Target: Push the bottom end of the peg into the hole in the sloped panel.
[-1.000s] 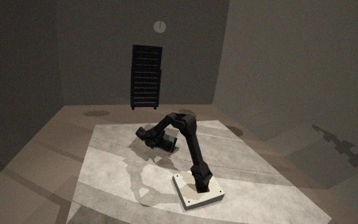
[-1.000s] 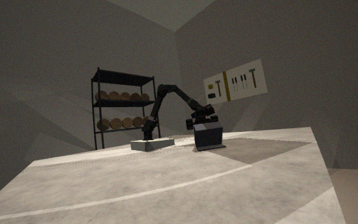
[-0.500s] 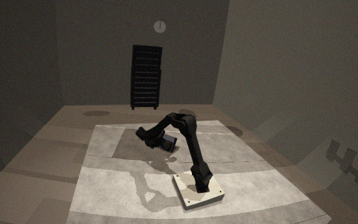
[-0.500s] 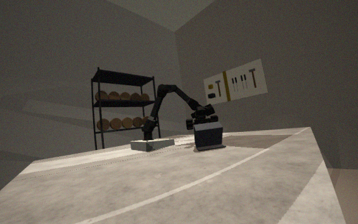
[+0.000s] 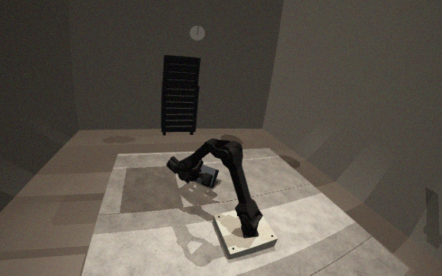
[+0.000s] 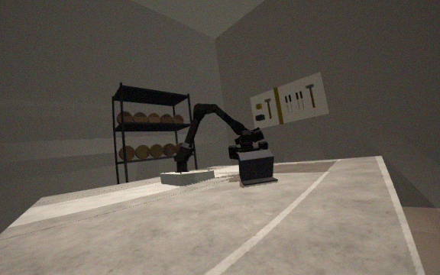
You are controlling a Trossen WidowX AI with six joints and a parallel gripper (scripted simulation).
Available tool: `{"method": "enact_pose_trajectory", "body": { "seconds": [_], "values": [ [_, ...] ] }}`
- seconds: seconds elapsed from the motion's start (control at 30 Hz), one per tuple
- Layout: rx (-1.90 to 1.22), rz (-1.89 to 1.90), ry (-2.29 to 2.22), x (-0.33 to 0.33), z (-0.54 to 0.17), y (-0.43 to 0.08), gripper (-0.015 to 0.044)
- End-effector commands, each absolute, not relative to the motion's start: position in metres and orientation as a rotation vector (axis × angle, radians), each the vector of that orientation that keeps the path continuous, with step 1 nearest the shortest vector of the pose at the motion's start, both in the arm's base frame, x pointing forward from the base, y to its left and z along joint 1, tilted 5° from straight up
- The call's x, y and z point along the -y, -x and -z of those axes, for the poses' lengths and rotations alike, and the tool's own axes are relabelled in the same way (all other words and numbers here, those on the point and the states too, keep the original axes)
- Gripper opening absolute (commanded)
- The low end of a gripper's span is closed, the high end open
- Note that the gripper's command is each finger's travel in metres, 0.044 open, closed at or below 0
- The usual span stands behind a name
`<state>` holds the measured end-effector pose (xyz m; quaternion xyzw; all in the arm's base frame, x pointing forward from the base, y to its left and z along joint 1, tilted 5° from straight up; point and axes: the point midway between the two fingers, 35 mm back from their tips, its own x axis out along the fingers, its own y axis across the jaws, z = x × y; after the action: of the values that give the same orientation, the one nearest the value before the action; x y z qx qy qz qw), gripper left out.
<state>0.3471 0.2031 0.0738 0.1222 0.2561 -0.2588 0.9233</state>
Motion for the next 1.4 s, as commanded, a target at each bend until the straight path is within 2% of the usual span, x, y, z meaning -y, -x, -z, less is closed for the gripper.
{"method": "enact_pose_trajectory", "body": {
  "seconds": [0.0,1.37],
  "values": [
    [-0.526,0.531,-0.254,-0.207,-0.077,-0.343,0.0440],
    [-0.537,0.530,-0.248,-0.239,-0.110,-0.294,0.0440]
  ]
}}
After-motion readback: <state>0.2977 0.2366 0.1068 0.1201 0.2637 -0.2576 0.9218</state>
